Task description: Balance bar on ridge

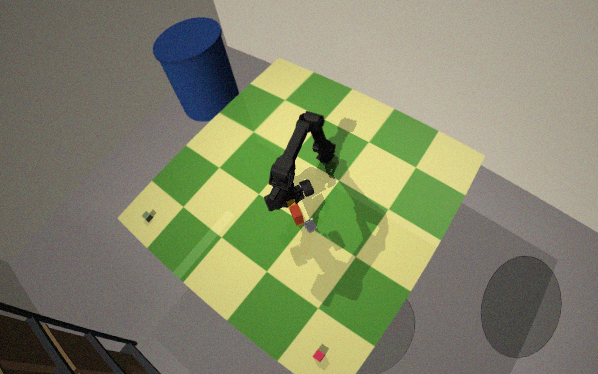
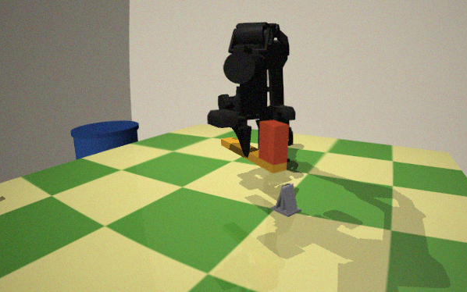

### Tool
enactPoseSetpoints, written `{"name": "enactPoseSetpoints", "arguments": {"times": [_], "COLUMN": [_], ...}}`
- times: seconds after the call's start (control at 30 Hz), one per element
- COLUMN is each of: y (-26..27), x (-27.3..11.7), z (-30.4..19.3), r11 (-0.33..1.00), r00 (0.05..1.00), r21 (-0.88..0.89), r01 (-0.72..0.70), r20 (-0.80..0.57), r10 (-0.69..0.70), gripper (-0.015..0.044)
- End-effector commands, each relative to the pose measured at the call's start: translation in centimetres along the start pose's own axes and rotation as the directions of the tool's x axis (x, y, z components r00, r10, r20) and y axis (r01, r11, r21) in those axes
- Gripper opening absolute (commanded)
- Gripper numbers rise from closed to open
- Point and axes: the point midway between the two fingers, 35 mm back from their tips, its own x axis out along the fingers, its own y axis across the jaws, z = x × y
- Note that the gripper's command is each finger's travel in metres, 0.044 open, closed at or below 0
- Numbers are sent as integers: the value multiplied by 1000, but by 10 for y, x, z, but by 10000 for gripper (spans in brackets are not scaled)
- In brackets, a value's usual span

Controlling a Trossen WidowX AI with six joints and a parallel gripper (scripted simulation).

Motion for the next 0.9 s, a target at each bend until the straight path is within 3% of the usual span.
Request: {"name": "enactPoseSetpoints", "arguments": {"times": [0.0,0.37,0.87], "y": [-11,-40,-41], "x": [-2,-3,15], "z": [-10,-38,-41], "r11": [999,988,987], "r00": [1000,1000,1000], "r21": [-37,-156,-162], "r01": [-4,-2,-2], "r20": [-4,-7,-7], "r10": [4,1,1], "gripper": [0,0,0]}}
